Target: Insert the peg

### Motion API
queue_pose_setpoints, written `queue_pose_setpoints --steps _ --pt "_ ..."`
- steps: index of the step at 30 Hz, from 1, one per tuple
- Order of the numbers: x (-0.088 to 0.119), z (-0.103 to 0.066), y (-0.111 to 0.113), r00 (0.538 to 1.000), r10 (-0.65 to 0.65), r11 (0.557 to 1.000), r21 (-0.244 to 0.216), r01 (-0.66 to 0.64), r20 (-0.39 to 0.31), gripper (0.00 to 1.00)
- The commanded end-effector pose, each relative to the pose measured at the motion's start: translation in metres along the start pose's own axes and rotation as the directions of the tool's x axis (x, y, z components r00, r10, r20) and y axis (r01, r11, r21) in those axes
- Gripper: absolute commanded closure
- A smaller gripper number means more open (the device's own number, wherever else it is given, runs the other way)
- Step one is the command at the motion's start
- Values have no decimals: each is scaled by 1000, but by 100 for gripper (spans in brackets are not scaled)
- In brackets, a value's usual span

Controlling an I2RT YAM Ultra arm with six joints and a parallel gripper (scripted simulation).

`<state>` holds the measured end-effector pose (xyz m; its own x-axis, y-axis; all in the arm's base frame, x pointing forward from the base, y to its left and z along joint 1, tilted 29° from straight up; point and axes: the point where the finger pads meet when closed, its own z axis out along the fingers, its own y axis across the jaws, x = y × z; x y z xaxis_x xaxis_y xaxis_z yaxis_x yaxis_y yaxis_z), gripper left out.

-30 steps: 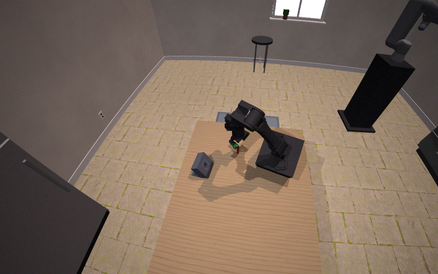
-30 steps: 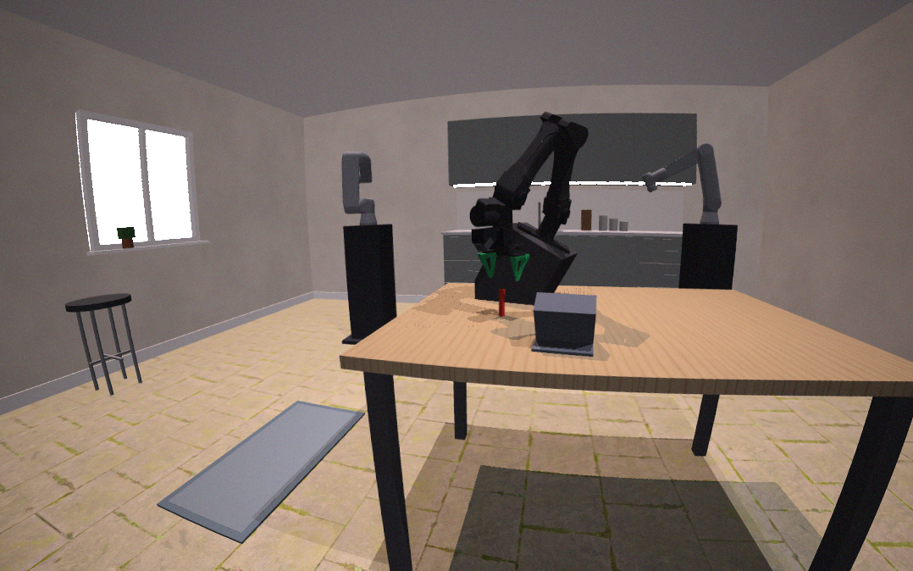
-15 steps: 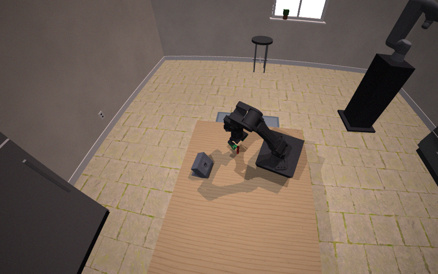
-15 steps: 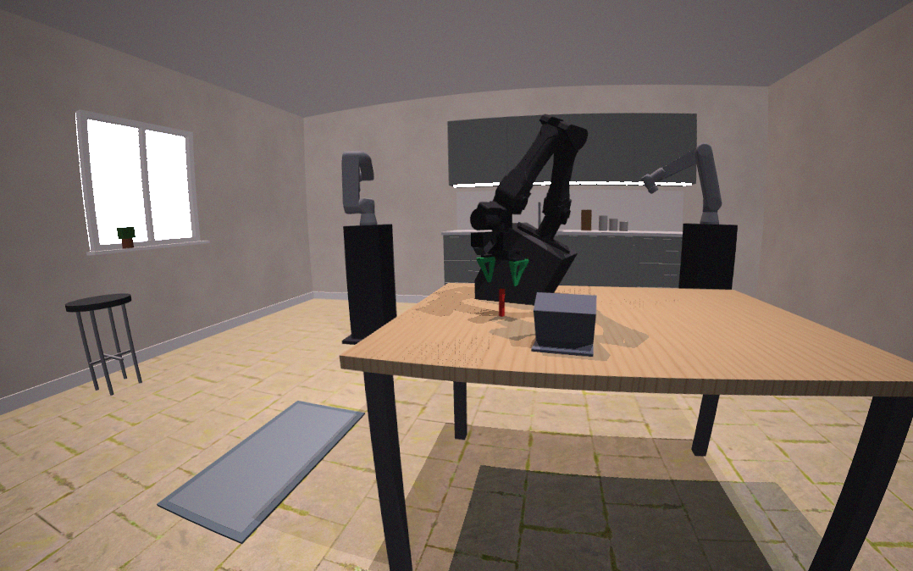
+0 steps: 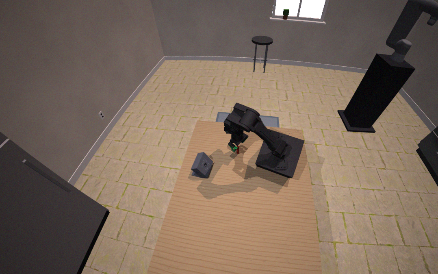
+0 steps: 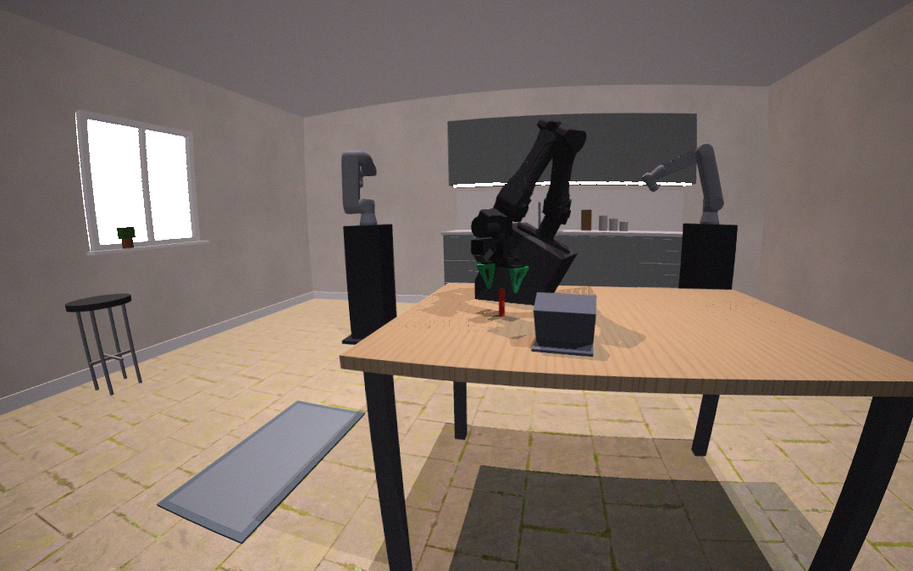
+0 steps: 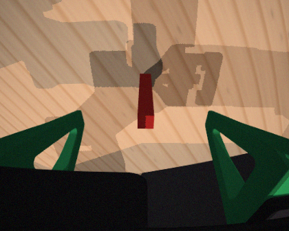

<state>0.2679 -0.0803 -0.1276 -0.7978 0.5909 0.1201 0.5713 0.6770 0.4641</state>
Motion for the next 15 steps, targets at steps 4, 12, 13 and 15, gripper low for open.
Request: queue_pose_setpoints --steps 4,12,13,15 --pt "3 11 -2 1000 13 1000 -5 -13 4 0" --pt "-1 8 -1 1000 2 1000 -1 -2 5 45" --pt "-1 8 -1 1000 2 1000 -1 -2 5 57" --pt "-1 8 -1 1000 2 1000 -1 -2 5 79"
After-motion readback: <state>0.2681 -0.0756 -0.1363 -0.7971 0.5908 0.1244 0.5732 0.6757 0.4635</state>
